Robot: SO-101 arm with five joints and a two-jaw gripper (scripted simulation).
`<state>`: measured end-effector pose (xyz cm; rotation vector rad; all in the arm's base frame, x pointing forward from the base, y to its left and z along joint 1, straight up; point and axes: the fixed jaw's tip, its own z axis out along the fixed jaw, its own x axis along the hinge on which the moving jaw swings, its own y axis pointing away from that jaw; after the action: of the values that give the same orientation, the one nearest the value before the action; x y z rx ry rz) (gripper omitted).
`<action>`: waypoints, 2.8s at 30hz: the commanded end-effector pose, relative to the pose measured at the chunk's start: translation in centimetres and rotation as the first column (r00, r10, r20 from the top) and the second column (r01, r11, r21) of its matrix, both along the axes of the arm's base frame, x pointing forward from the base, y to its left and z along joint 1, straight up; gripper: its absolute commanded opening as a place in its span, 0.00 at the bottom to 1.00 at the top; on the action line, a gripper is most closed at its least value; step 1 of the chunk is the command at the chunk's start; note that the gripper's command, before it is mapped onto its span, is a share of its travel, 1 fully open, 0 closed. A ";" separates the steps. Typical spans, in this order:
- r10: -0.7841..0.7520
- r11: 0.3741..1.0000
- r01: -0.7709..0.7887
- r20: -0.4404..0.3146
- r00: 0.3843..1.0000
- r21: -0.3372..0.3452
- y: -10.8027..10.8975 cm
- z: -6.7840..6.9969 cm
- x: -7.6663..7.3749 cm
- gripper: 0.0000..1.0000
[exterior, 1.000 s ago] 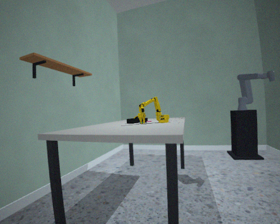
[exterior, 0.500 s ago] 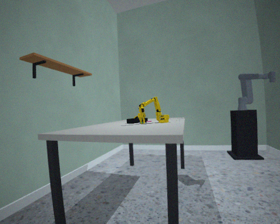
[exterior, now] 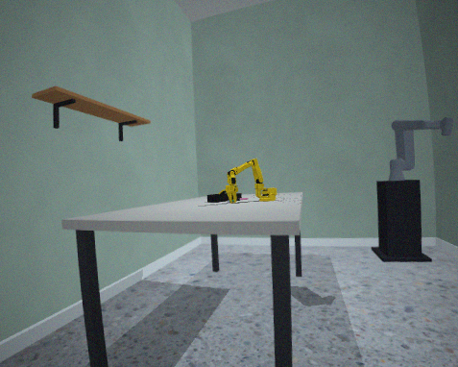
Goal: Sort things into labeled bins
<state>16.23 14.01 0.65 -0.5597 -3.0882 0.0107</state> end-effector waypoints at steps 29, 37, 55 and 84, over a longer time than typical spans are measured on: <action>0.001 1.000 -0.002 0.016 1.000 0.016 0.4 0.3 0.1 0.00; 0.001 1.000 -0.002 0.016 1.000 0.016 0.4 0.3 0.1 0.00; 0.001 1.000 -0.002 0.016 1.000 0.016 0.4 0.7 0.1 0.00; 0.001 1.000 -0.001 0.016 1.000 0.016 0.0 4.9 -0.1 0.00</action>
<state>15.51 13.44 4.08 -0.5526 -3.0516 0.0756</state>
